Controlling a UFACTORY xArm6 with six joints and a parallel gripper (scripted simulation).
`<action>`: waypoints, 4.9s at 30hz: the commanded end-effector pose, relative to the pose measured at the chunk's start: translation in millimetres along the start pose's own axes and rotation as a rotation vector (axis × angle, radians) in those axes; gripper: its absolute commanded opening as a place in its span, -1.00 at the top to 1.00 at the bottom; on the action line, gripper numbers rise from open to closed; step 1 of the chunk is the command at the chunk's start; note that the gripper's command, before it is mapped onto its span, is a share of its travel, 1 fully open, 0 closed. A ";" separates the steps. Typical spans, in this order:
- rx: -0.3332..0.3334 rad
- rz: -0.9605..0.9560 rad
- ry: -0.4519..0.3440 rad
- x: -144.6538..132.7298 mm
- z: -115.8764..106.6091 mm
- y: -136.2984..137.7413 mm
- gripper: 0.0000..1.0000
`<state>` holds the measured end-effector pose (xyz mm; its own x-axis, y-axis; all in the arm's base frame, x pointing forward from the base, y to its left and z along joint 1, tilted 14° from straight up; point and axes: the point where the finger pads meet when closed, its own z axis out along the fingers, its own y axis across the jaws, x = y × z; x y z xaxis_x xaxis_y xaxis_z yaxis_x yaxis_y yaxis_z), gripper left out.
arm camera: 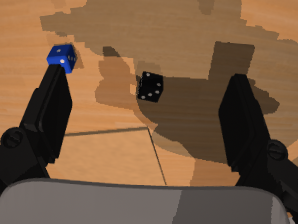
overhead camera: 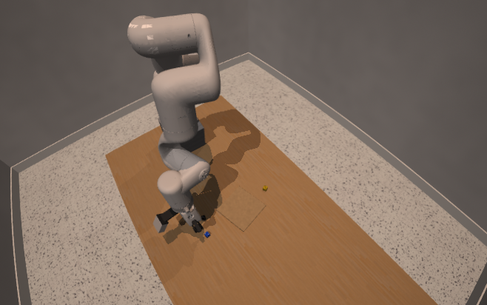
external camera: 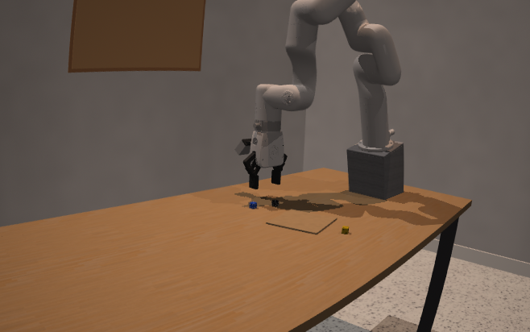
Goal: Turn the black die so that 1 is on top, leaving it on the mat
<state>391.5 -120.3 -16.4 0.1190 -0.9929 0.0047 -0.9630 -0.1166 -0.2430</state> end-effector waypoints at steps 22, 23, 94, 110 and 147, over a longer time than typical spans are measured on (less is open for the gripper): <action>-0.004 0.000 0.002 0.4 -101.0 -1.7 -1.00; -0.004 0.000 0.002 0.4 -101.3 -1.7 -1.00; -0.004 0.000 0.002 -273.2 -89.3 -43.4 -1.00; -0.004 0.000 0.002 -273.1 5.4 -43.1 -1.00; -0.004 0.000 0.002 -273.1 14.8 -43.0 -1.00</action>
<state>403.0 155.8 -22.5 0.1182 -0.9930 0.0069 -0.9647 -0.1164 -0.2364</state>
